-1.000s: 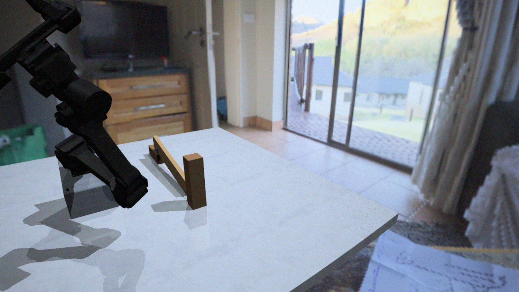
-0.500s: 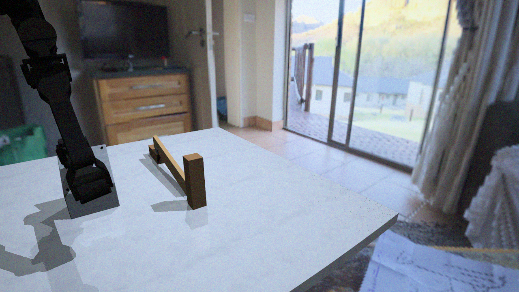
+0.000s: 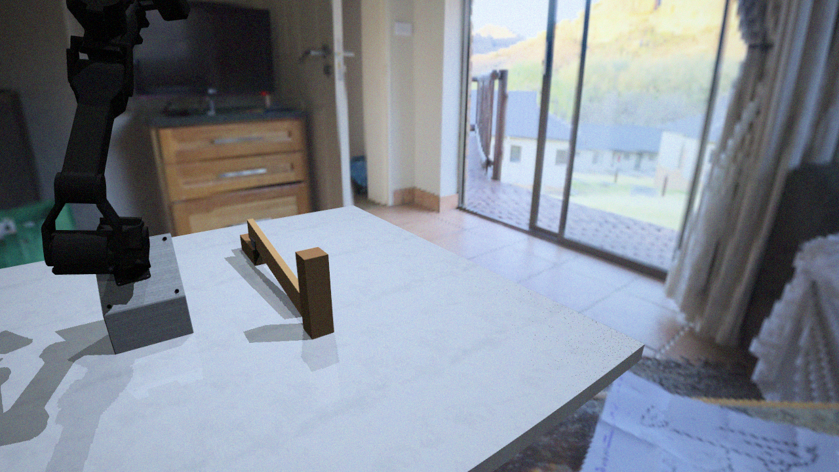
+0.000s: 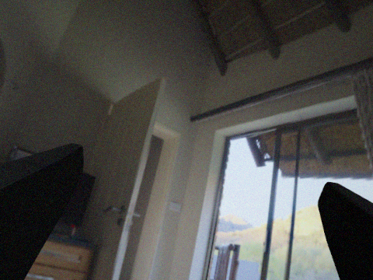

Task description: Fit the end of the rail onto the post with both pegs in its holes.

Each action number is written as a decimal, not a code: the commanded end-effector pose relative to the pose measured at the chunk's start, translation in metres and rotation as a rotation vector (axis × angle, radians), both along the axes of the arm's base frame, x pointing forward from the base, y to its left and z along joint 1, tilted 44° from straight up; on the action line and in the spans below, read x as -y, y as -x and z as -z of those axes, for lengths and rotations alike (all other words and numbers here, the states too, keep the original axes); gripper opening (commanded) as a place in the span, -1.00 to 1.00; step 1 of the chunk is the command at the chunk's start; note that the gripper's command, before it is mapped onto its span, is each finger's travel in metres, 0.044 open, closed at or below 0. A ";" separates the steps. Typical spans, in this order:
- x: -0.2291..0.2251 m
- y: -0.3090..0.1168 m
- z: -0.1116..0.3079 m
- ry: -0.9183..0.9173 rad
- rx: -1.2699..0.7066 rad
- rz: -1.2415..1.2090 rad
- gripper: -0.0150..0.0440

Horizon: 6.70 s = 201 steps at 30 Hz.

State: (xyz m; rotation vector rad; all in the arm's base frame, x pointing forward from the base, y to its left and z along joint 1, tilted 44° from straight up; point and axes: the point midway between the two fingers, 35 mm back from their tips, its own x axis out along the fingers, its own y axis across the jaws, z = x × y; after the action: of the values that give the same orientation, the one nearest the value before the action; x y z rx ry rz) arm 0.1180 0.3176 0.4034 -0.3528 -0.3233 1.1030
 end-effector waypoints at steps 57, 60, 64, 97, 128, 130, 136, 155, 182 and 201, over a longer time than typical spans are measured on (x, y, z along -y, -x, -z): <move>0.384 -0.205 0.408 2.198 -0.801 0.366 1.00; 0.388 -0.205 0.411 2.198 -0.801 0.366 1.00; 0.392 -0.205 0.416 2.198 -0.800 0.366 1.00; 0.423 -0.201 0.446 2.202 -0.801 0.367 0.64; 0.422 -0.201 0.446 2.202 -0.801 0.367 -0.49; 0.421 -0.201 0.445 2.202 -0.801 0.367 -0.49; 0.419 -0.201 0.443 2.202 -0.801 0.367 -0.49; 0.412 -0.203 0.436 2.201 -0.801 0.367 -0.49; 0.403 -0.205 0.426 2.201 -0.801 0.367 -0.49; 0.396 -0.205 0.420 2.200 -0.801 0.367 -0.49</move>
State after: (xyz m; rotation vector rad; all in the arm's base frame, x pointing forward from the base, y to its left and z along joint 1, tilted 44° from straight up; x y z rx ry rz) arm 0.3208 -0.0845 -0.0179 -1.6890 1.8098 0.6854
